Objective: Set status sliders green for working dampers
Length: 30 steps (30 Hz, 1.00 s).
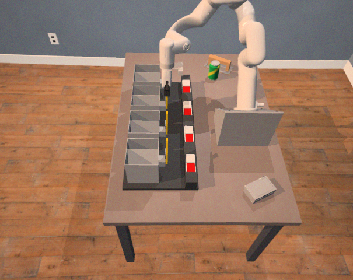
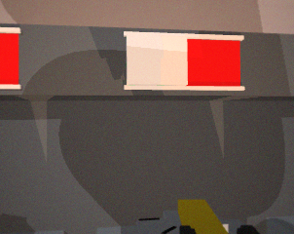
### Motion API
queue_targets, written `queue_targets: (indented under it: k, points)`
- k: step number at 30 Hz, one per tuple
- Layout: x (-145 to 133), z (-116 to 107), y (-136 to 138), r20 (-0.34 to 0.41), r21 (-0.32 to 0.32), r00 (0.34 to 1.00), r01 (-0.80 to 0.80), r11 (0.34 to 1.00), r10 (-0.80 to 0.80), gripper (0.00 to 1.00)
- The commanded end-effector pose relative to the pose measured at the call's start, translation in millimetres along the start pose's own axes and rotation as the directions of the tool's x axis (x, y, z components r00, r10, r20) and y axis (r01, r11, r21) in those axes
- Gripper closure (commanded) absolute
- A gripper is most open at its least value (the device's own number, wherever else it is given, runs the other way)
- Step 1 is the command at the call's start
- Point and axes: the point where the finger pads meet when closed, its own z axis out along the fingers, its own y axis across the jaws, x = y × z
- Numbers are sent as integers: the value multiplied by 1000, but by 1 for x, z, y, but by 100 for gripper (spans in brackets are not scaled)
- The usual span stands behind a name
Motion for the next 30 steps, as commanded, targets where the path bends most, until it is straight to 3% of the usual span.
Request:
queue_targets:
  k: [1, 30]
  points:
    - [-1, -1, 0, 3, -1, 1000, -1, 1000, 1, 81]
    - [-1, -1, -2, 3, -23, 1000, -1, 1000, 1, 81]
